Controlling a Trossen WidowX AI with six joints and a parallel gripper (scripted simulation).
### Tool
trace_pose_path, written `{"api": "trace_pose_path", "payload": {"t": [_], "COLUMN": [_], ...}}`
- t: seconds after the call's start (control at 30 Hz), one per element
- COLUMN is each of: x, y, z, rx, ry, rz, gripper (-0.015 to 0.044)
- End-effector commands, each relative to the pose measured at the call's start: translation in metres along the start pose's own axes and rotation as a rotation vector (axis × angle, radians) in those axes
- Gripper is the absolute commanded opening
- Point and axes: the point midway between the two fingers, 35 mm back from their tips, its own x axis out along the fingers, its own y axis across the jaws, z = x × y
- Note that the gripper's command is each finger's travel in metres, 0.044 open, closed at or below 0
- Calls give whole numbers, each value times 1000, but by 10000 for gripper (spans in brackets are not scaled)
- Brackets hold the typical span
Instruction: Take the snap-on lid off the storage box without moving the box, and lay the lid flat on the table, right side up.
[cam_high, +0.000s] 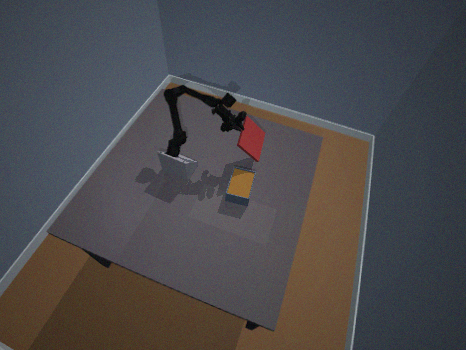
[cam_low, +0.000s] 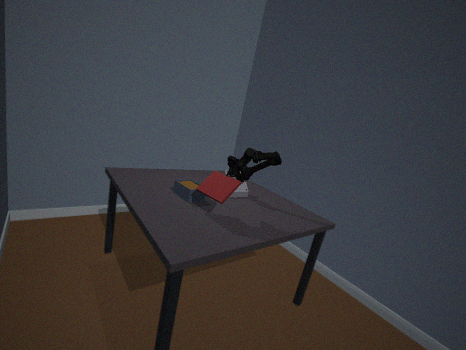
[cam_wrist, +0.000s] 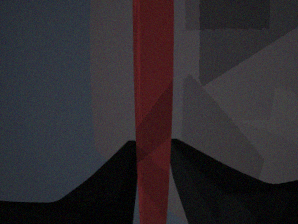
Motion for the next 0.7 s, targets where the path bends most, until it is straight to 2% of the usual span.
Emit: {"api": "trace_pose_path", "payload": {"t": [0.0, 0.27, 0.67], "x": [-5, -7, -2], "y": [5, 4, -3], "z": [-11, -27, -24], "rx": [-6, -5, -5], "ry": [4, 5, 6], "rz": [22, 23, 23], "gripper": [0, 0, 0]}}
